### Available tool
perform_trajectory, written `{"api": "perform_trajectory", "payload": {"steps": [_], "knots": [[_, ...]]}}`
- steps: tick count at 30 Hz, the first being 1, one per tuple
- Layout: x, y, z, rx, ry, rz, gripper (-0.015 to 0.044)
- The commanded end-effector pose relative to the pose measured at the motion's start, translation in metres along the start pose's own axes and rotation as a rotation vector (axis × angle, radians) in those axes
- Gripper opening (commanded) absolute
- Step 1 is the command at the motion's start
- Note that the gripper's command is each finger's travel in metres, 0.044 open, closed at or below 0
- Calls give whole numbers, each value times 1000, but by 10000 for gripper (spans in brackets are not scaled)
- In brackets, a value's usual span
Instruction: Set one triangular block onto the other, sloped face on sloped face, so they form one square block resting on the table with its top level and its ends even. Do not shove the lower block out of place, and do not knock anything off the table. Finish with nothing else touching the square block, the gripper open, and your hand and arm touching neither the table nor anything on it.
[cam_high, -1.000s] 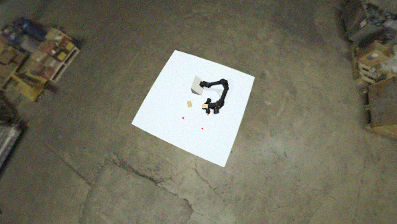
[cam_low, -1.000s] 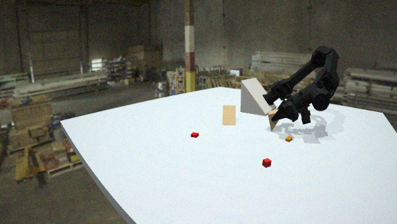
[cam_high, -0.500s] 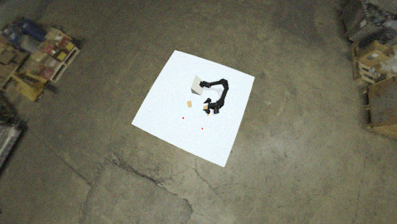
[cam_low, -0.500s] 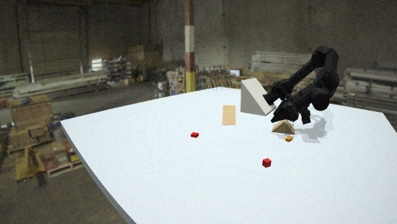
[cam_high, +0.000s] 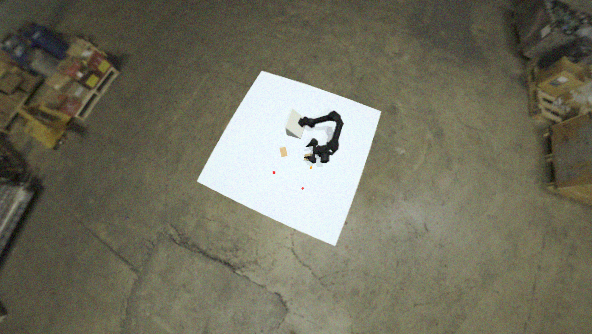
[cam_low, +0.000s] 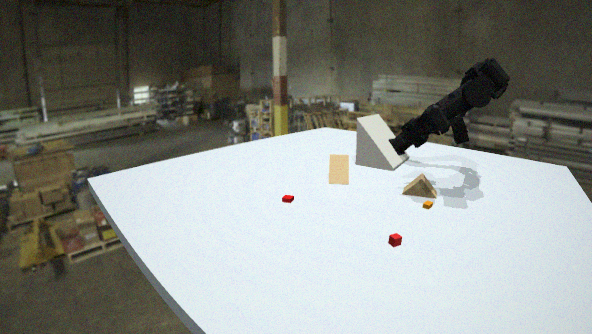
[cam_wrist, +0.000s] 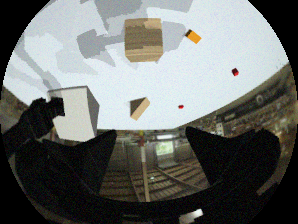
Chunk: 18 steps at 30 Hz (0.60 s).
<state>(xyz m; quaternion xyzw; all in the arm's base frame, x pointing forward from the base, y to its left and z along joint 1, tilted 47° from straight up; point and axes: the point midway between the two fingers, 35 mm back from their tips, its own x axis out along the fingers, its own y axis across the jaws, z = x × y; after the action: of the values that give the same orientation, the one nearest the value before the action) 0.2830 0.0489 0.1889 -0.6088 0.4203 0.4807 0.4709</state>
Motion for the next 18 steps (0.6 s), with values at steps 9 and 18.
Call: {"api": "perform_trajectory", "payload": {"steps": [9, 18], "knots": [[-49, 5, 105, -28, -134, 13, 440], [0, 1, 113, -28, -134, 14, 440]]}}
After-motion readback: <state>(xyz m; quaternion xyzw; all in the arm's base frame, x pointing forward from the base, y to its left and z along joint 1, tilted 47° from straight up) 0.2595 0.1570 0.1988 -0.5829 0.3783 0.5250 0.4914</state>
